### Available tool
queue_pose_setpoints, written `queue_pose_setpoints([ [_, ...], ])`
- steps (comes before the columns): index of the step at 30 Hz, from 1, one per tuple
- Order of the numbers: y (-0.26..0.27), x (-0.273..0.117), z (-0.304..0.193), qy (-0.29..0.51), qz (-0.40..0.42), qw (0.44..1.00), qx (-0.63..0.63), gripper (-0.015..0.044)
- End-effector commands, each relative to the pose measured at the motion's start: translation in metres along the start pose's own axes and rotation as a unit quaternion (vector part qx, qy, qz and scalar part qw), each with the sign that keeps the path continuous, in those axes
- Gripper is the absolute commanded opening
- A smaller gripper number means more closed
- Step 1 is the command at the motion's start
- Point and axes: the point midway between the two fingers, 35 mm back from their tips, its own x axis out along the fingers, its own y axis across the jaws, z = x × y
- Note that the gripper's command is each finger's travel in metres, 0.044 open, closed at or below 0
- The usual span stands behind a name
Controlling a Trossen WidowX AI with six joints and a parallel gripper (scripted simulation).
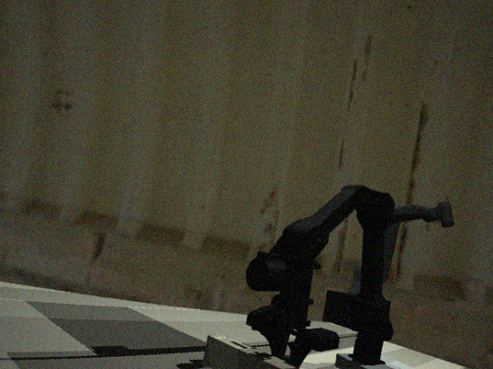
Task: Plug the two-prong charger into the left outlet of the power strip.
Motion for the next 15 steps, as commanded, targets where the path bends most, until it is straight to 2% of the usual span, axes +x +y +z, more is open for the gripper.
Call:
queue_pose_setpoints([
  [1,0.0007,0.0003,0.0013,0.001,0.002,1.000,0.002,0.0000],
  [15,0.0007,0.0001,0.0038,0.001,0.002,1.000,0.002,0.0000],
])
